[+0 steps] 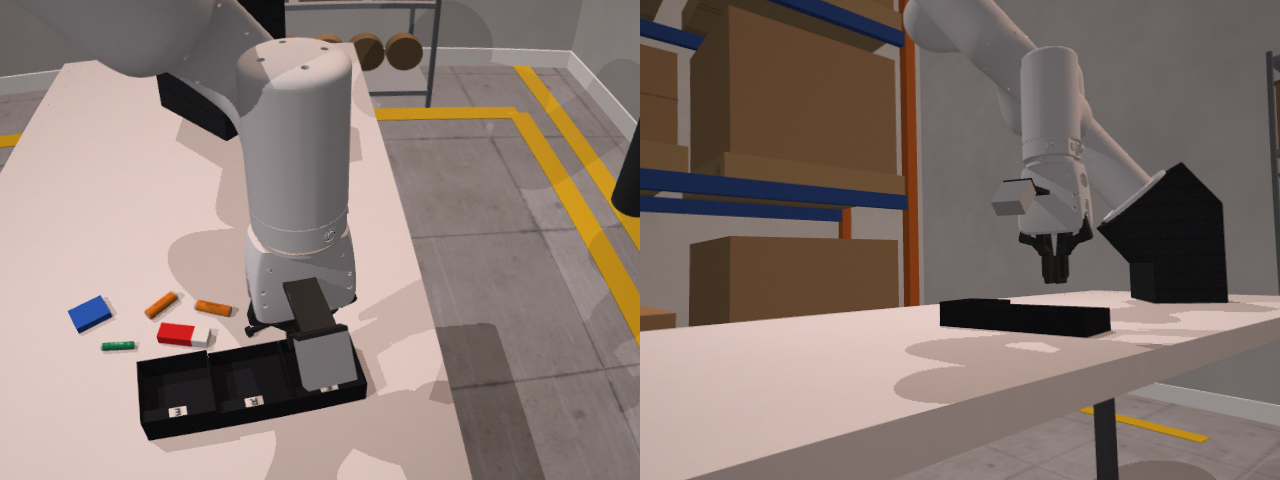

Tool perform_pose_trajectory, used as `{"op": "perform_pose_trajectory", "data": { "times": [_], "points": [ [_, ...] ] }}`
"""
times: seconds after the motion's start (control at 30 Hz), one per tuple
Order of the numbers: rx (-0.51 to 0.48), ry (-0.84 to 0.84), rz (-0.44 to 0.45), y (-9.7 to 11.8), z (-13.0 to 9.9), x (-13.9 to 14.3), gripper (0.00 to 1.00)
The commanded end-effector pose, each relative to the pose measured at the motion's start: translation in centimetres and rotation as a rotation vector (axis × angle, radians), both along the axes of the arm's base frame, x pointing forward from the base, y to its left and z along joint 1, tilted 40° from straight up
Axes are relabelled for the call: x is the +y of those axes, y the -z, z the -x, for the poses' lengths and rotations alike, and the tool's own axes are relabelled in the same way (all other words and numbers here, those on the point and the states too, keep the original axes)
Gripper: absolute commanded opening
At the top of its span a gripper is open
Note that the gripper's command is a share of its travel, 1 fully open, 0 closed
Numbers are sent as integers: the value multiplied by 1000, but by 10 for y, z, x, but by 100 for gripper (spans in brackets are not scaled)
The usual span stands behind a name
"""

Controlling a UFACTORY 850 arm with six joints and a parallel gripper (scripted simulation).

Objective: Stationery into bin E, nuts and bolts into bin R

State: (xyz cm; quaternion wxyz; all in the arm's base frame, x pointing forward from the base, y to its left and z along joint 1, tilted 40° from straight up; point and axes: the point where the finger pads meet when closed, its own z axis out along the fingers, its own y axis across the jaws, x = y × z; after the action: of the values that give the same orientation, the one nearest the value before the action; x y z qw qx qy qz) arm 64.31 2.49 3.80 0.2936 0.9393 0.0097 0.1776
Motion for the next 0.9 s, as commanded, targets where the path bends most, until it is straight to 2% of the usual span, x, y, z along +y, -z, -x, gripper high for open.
{"op": "perform_pose_trajectory", "data": {
  "times": [0.0,0.23,0.87],
  "points": [
    [-1,0,0,12,-4,20,7],
    [-1,0,0,12,-4,20,7],
    [-1,0,0,46,-20,-5,7]
  ]
}}
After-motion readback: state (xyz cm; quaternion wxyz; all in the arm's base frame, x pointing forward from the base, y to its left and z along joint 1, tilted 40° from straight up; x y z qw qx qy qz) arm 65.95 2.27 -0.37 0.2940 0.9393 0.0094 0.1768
